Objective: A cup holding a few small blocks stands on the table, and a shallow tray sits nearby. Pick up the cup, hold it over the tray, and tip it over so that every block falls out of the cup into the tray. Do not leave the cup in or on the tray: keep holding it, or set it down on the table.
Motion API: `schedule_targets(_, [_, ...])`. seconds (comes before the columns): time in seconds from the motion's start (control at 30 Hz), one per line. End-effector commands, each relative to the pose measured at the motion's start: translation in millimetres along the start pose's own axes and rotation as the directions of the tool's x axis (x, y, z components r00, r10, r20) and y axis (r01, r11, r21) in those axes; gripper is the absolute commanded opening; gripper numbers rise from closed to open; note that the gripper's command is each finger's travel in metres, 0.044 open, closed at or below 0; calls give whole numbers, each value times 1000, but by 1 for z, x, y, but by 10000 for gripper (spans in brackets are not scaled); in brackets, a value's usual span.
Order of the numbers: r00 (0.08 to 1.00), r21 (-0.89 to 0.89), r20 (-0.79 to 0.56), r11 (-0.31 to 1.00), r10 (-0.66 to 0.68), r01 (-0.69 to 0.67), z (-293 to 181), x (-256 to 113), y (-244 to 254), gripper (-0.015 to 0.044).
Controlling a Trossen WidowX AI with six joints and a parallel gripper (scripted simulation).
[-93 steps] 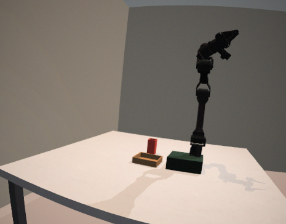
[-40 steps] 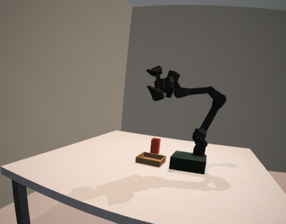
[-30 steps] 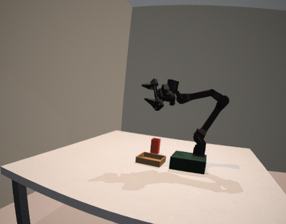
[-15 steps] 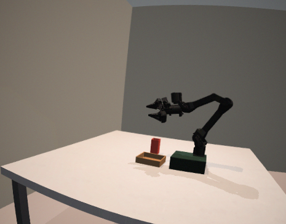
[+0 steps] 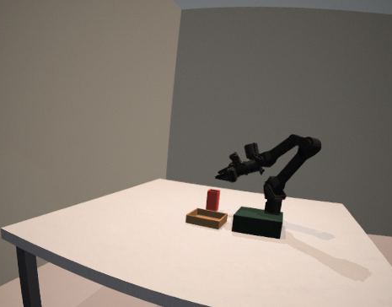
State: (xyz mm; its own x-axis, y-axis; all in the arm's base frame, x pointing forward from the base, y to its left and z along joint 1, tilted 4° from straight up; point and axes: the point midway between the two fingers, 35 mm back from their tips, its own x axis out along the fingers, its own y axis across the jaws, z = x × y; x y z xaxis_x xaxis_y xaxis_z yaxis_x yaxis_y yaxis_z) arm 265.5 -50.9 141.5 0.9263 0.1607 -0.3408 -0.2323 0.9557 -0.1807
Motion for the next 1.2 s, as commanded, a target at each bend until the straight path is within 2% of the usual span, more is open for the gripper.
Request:
schedule_targets(0.0, [996,114,-63,991,-59,66,-29,-9,-6,440])
schedule_targets(1.17, [995,136,-77,987,-70,80,-96,13,-3,440])
